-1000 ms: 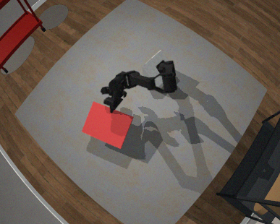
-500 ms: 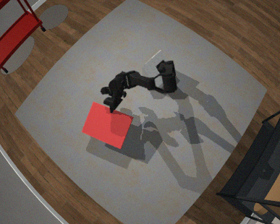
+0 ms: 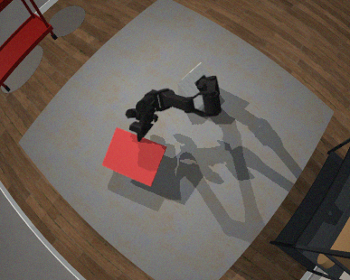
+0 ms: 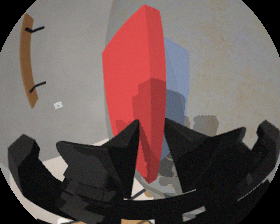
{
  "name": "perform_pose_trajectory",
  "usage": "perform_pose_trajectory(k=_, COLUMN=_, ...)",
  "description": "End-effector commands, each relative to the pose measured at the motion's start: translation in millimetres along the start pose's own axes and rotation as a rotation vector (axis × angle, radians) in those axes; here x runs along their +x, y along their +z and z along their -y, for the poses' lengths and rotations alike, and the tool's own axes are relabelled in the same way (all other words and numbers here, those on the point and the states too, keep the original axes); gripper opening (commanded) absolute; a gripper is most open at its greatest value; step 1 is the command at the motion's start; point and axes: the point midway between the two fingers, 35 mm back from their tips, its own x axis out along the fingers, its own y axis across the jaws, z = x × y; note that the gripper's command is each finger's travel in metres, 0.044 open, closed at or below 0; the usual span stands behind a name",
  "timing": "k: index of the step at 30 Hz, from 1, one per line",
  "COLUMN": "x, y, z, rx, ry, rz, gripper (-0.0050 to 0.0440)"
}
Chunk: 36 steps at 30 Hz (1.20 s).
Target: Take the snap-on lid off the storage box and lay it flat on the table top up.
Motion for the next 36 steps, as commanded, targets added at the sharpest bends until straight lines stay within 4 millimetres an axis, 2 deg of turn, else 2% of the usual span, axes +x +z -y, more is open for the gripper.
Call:
perform_pose_trajectory(k=1, x=2.2, y=-0.6, z=0.8, rx=0.003, ry=-0.005, rz=0.000, gripper=-0.0050)
perform_pose_trajectory(k=30, x=4.0, y=-0.6, z=-0.6, rx=0.003, ry=-0.005, rz=0.000, gripper=-0.0050)
perform_pose_trajectory(k=36, x=-2.8, y=0.1, z=-7.7, rx=0.006, ry=-0.007, rz=0.005, gripper=-0.0050)
